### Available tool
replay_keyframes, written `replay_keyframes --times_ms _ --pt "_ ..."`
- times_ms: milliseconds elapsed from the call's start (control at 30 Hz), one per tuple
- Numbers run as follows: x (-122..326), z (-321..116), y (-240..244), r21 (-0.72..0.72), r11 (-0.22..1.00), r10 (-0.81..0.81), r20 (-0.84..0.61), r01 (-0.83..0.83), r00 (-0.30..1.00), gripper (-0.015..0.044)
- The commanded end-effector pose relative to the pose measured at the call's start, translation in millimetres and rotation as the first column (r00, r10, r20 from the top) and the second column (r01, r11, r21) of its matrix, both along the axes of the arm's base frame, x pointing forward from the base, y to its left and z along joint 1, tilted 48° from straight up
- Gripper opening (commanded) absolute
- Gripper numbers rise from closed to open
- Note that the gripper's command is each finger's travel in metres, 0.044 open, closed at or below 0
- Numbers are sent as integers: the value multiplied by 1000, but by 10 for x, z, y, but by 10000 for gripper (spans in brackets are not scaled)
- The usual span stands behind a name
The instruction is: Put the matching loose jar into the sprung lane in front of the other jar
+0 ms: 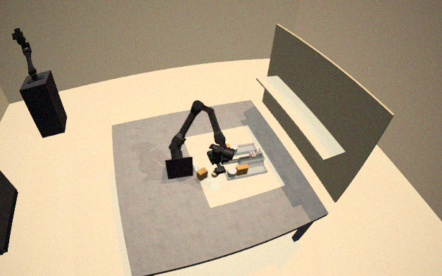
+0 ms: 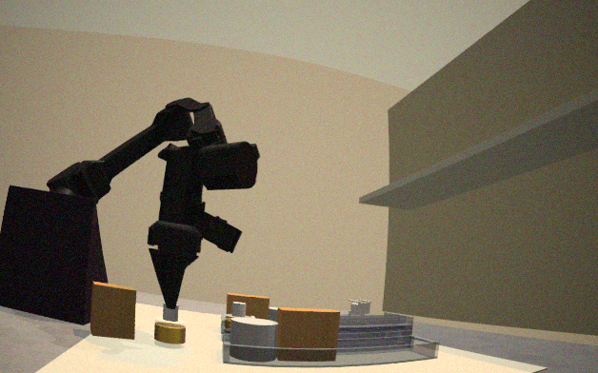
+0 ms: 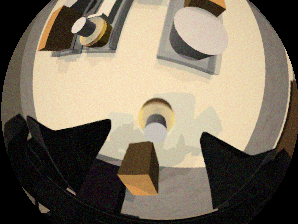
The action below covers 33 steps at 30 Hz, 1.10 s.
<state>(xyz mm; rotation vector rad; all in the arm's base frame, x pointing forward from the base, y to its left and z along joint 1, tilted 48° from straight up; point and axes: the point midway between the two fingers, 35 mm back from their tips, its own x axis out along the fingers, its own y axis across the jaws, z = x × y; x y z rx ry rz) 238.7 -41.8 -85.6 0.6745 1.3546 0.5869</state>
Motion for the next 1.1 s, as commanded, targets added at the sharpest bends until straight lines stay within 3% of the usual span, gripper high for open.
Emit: replay_keyframes --times_ms 0,733,1067 --pt "-12 -41 59 8 1000 -5 -8 5 1000 440" --pt "26 -246 289 9 1000 -5 -8 5 1000 440" --pt "26 -246 289 9 1000 -5 -8 5 1000 197"
